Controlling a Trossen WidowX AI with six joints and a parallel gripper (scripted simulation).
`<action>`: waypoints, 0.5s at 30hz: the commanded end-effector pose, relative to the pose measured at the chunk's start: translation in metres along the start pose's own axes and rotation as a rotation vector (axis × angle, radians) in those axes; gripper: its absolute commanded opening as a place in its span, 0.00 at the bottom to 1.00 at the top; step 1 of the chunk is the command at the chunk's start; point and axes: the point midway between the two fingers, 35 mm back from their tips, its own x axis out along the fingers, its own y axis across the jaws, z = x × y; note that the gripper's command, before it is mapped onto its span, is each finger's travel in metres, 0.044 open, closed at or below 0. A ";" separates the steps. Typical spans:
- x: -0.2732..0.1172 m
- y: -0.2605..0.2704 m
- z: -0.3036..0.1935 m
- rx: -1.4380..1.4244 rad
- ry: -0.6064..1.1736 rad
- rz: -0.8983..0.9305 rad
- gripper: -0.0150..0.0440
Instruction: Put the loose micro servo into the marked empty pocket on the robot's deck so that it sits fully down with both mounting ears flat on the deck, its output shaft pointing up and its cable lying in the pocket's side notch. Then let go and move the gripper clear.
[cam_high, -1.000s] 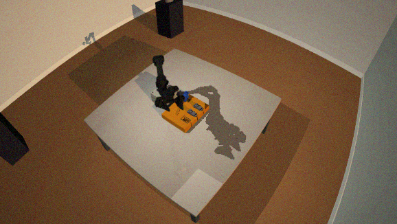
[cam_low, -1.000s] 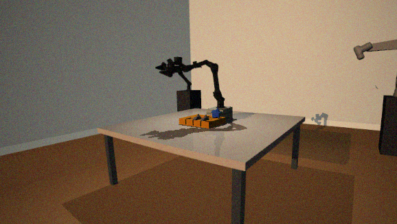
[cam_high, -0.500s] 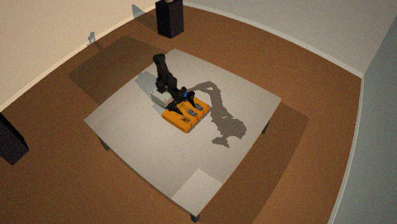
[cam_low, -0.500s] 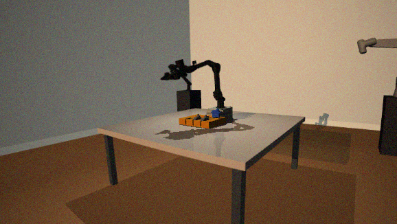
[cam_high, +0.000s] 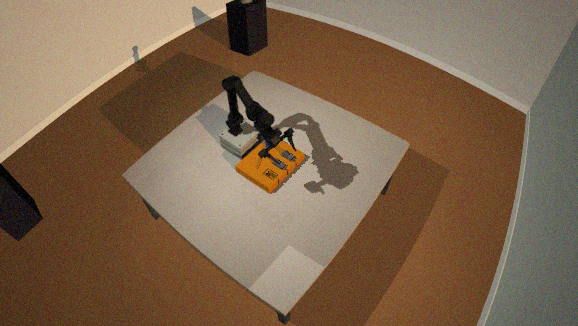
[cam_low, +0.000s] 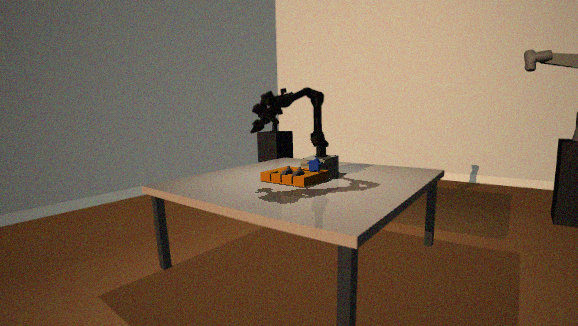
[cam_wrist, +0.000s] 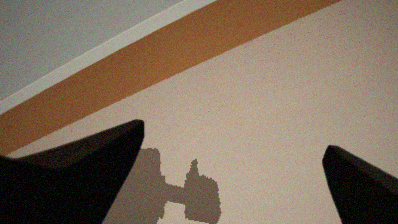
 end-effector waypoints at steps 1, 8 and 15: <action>0.000 0.011 -0.039 0.122 0.117 -0.019 1.00; -0.010 0.026 -0.096 0.291 0.281 -0.081 1.00; -0.028 0.035 -0.152 0.443 0.435 -0.190 1.00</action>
